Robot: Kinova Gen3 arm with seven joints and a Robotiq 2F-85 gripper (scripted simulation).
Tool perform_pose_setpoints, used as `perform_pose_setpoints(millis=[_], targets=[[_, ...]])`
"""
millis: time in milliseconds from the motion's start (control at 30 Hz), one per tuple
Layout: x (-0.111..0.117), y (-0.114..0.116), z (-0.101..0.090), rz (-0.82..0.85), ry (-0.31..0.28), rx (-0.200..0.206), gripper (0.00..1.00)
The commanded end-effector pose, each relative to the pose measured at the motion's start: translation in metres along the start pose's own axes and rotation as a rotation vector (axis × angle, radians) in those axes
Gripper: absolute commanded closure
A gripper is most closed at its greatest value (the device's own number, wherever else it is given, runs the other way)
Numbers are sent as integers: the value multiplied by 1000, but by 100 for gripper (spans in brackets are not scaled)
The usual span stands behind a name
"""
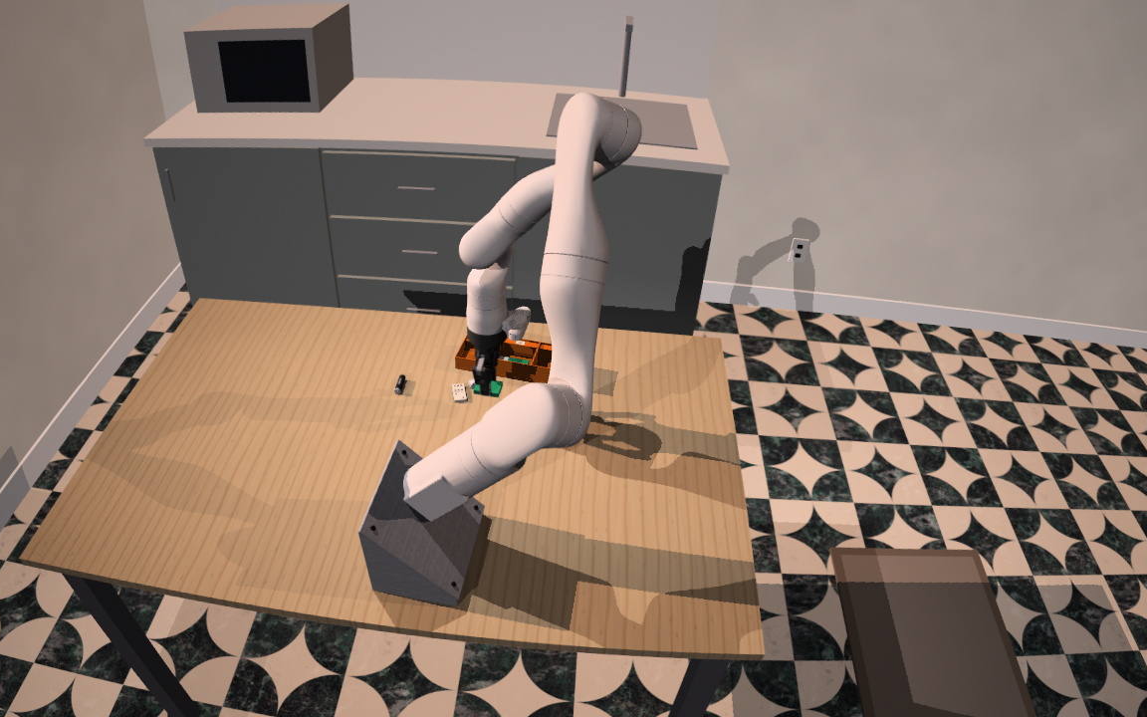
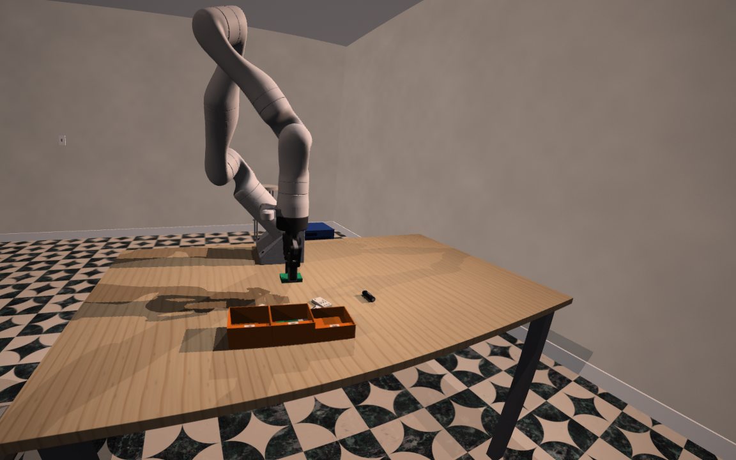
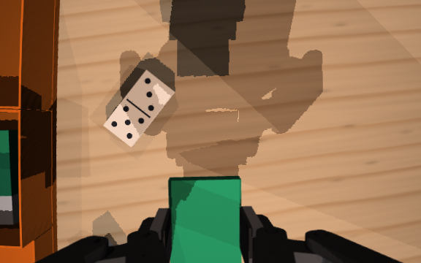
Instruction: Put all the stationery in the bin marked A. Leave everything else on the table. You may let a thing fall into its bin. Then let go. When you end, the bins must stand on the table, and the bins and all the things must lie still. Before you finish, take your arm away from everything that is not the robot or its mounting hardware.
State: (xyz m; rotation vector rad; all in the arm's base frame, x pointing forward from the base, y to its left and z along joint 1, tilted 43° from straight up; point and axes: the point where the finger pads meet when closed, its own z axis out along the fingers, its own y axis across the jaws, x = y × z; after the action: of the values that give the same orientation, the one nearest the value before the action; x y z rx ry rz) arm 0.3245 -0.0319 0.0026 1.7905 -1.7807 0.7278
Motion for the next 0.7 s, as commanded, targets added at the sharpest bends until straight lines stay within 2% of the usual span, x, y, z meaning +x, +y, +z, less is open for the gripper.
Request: perform_pose_setpoints(millis=[0, 267, 333, 567, 667], targets=[[-1, -1, -2, 0, -3, 3, 65], [-1, -1, -2, 0, -3, 3, 65], [-2, 0, -12, -5, -4, 4, 65], [-1, -1, -12, 0, -4, 5, 65], [4, -18, -11, 1, -3, 0, 65]])
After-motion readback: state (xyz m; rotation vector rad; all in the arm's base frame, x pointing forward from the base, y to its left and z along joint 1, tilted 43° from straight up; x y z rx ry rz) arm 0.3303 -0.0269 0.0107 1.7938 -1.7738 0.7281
